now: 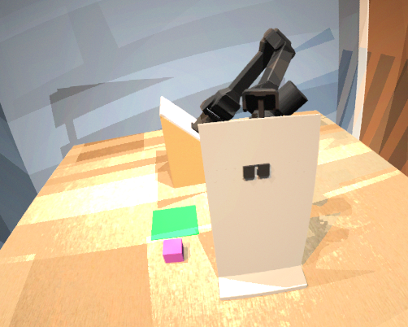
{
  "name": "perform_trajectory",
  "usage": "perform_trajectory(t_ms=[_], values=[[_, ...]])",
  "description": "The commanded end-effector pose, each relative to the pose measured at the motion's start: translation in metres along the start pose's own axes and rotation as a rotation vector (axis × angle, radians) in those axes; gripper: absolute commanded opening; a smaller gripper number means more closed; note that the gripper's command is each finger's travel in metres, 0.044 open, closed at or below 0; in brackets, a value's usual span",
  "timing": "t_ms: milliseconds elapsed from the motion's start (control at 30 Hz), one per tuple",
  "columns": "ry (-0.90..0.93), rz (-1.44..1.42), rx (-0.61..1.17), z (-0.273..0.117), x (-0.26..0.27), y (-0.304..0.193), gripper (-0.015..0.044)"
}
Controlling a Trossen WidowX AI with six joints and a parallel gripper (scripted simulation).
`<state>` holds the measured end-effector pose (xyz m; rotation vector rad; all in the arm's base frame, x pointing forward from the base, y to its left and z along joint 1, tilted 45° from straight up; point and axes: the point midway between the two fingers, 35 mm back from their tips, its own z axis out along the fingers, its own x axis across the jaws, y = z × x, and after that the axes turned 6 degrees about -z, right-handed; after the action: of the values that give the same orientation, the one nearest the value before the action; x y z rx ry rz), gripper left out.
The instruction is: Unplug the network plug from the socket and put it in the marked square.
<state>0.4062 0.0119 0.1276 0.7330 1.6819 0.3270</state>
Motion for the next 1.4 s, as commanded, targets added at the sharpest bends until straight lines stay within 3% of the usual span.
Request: perform_trajectory(t_ms=[0,1367], values=[[0.001,-0.003,-0.001,-0.004,0.0,-0.001,0.0],[0.002,-0.003,0.0,-0.025,0.001,-0.004,0.0]])
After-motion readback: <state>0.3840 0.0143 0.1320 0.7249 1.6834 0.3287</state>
